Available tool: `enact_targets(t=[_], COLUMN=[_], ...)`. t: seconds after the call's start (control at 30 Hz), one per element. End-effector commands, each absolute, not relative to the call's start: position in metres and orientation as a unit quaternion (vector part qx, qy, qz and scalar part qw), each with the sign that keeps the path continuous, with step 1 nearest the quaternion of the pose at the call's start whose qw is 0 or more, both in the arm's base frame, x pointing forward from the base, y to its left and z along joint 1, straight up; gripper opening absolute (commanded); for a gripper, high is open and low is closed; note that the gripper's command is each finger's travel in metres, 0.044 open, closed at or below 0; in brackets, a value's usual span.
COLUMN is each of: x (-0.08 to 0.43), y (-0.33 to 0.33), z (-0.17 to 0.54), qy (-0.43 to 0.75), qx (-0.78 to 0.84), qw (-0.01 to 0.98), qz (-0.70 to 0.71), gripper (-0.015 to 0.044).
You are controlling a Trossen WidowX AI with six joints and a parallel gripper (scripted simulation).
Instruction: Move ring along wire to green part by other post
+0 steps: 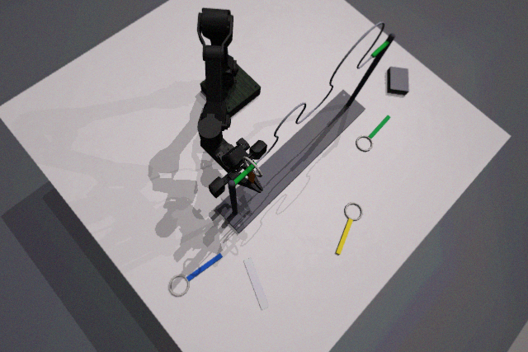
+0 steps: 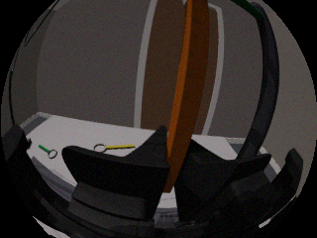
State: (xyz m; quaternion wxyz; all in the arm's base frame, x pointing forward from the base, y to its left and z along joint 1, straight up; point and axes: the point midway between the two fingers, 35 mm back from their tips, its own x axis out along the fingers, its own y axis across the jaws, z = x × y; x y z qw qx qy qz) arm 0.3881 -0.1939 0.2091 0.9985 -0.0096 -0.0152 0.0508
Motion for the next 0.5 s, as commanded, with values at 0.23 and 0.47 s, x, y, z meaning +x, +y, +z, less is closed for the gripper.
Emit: enact_targets(t=[0.23, 0.47], x=[0.387, 0.386], y=[-0.183, -0.175], z=[0.21, 0.21], qy=[-0.016, -0.016], qx=[-0.009, -0.004], qw=[0.999, 0.999], qz=[0.049, 0.049], gripper=[-0.015, -0.015])
